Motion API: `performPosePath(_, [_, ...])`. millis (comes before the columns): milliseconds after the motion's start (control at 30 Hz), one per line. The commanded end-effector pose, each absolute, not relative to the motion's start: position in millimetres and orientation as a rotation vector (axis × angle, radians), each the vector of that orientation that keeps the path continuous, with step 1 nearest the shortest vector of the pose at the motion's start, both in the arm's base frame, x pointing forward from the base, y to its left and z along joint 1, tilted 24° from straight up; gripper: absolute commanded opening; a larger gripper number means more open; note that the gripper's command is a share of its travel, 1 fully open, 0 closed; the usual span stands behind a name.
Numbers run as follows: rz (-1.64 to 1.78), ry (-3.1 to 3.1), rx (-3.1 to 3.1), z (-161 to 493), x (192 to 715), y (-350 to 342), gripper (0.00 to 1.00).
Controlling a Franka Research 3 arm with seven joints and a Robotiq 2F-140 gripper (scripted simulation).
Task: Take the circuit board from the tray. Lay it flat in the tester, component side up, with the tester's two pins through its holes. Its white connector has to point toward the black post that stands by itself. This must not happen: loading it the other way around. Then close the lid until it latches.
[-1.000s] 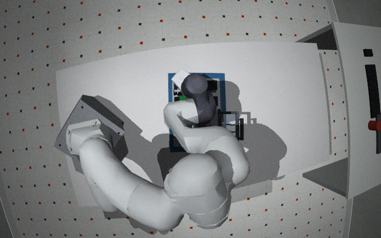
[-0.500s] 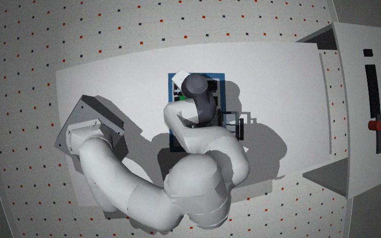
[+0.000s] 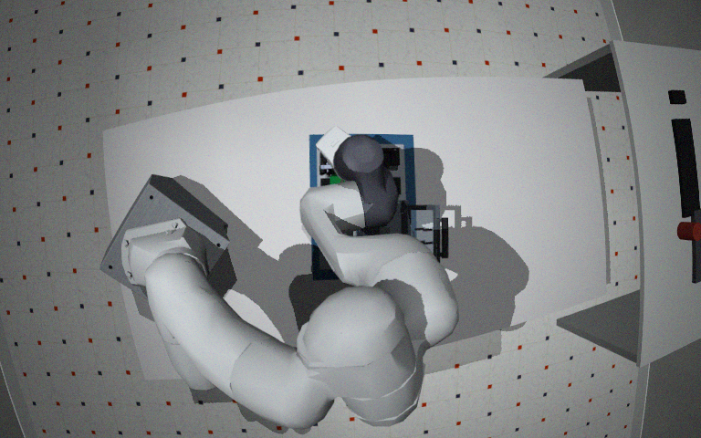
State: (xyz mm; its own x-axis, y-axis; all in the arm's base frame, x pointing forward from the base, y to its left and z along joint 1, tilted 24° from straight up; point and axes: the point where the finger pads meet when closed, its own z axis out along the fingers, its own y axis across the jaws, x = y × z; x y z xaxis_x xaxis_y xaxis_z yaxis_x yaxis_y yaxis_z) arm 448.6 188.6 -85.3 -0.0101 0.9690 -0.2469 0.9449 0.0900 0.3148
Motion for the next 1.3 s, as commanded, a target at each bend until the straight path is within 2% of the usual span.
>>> performPosePath(0, [0.08, 1.989, 1.875, -82, 448, 190, 0.46])
performPosePath(1267, [0.08, 1.989, 1.875, -68, 443, 193, 0.46])
